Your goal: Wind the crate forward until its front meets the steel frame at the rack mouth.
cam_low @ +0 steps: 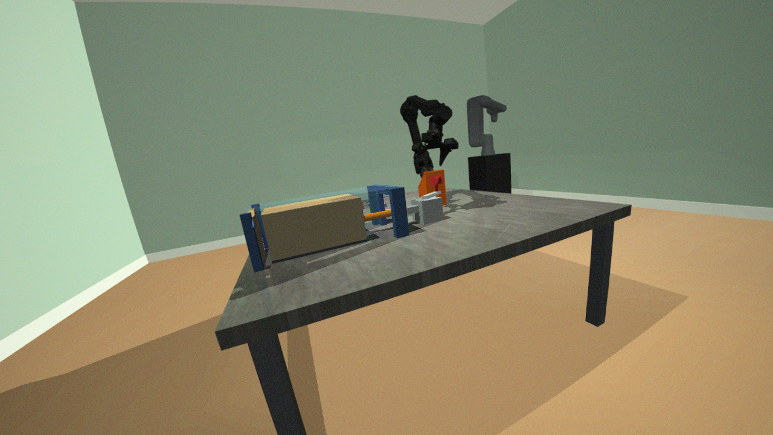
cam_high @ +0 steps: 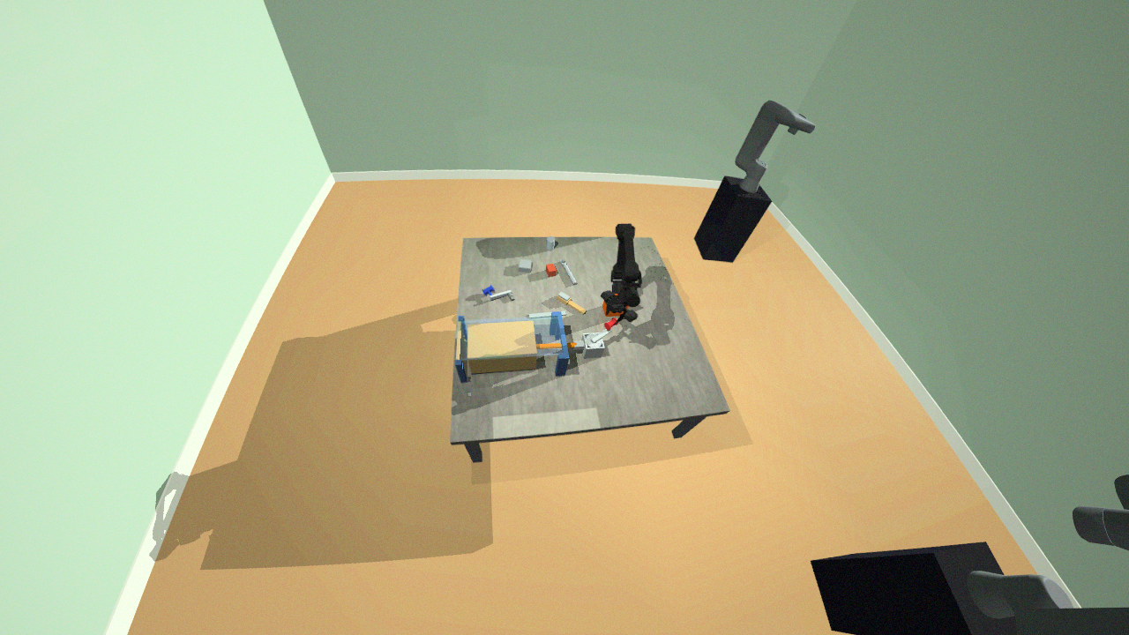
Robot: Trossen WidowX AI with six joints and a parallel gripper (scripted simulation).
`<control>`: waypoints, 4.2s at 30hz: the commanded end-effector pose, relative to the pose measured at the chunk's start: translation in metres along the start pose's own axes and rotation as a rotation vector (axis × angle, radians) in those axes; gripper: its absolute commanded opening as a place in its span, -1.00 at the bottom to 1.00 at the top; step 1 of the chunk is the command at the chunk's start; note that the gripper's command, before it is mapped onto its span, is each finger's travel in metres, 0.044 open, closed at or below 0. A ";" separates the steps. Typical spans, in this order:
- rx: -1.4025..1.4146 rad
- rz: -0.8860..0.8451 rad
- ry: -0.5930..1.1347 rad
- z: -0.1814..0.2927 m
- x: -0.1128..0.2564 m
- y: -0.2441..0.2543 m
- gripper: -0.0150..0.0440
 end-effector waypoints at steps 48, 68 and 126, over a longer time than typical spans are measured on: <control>-0.008 0.027 -0.081 0.037 -0.064 0.007 1.00; -0.018 0.019 -0.087 0.037 -0.068 0.008 0.38; -0.008 0.030 -0.080 0.045 -0.072 -0.020 -0.49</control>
Point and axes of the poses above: the point midway between the two fingers, 35 mm back from their tips, its own x axis back along the fingers, its own y axis across the jaws, z = x × y, the point moved 1 cm from there along x, back along the fingers, and after that the axes turned 15 degrees about x, right-handed, at the moved point
